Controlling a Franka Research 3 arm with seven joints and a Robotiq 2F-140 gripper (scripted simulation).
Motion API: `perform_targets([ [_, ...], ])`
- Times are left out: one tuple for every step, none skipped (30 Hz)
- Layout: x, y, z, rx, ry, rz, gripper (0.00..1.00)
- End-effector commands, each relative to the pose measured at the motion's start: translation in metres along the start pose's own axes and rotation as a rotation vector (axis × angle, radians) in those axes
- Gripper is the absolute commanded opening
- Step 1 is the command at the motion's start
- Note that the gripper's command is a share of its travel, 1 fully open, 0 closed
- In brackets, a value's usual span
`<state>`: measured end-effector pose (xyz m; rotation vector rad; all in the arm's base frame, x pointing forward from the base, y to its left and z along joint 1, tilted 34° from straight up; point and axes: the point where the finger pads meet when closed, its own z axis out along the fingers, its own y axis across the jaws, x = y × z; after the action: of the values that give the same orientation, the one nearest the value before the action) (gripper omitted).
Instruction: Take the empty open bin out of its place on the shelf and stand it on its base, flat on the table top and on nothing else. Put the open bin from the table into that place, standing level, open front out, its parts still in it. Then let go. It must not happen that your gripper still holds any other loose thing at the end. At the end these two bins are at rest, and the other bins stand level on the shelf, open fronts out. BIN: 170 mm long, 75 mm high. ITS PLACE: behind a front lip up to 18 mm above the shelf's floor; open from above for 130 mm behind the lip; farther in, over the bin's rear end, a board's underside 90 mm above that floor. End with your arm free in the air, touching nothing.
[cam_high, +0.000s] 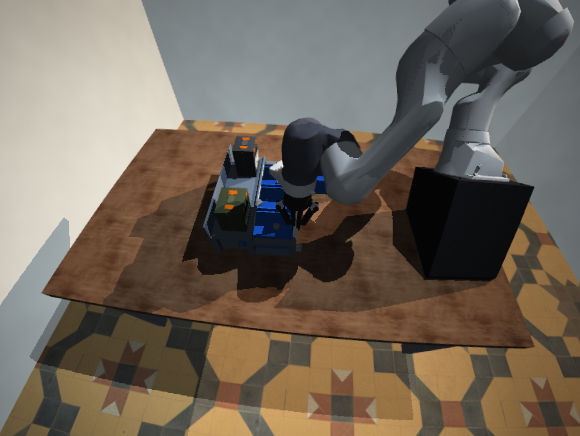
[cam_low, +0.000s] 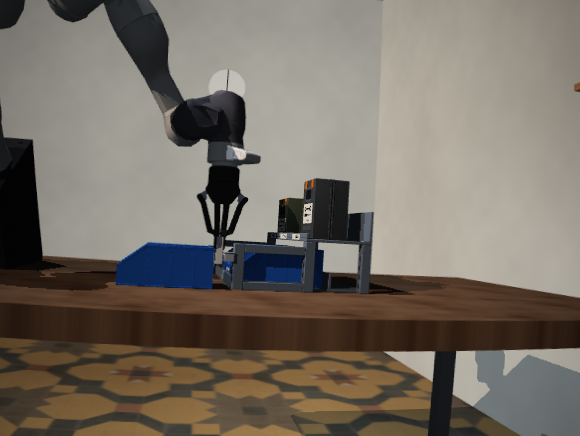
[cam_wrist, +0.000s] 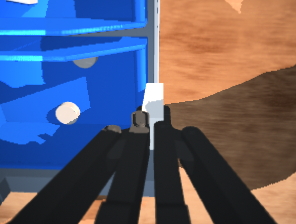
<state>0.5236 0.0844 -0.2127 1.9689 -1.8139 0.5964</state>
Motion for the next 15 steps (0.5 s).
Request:
perform_targets([
  [0.0013,-0.0012,-0.0001,0.0,0.003,-0.003,0.0],
  [0.0013,-0.0012,-0.0001,0.0,0.003,-0.003,0.0],
  [0.0013,-0.0012,-0.0001,0.0,0.003,-0.003,0.0],
  [0.0013,-0.0012,-0.0001,0.0,0.003,-0.003,0.0],
  [0.0013,-0.0012,-0.0001,0.0,0.003,-0.003,0.0],
  [0.0013,-0.0012,-0.0001,0.0,0.003,-0.003,0.0],
  [0.0013,-0.0012,-0.0001,0.0,0.003,-0.003,0.0],
  [0.0013,-0.0012,-0.0001,0.0,0.003,-0.003,0.0],
  [0.0013,-0.0011,-0.0002,0.0,0.003,-0.003,0.0],
  [0.0013,-0.001,-0.0003,0.0,0.003,-0.003,0.0],
  [0.0013,-0.0008,-0.0005,0.0,0.003,-0.003,0.0],
  [0.0013,-0.0004,-0.0009,0.0,0.003,-0.003,0.0],
  [0.0013,0.0,-0.0014,0.0,0.003,-0.003,0.0],
  [0.0013,0.0,-0.0014,0.0,0.003,-0.003,0.0],
  [0.0013,0.0,-0.0014,0.0,0.003,-0.003,0.0],
])
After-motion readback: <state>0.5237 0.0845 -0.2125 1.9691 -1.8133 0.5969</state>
